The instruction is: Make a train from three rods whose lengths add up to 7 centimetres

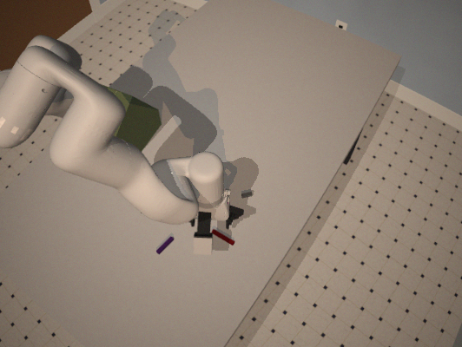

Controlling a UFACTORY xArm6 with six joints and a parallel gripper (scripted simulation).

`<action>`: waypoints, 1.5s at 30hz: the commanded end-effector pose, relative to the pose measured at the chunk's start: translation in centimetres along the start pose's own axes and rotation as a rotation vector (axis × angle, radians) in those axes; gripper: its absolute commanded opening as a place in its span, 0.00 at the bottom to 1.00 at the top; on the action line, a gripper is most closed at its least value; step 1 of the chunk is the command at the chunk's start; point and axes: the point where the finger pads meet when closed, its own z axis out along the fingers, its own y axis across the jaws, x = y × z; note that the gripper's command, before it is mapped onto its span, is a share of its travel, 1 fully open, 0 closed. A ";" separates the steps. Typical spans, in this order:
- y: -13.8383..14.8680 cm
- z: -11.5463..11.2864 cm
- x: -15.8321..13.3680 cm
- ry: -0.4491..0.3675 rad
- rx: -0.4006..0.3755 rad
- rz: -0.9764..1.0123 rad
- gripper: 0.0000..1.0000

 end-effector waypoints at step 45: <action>2.6 -0.2 1.0 0.006 0.015 1.221 1.00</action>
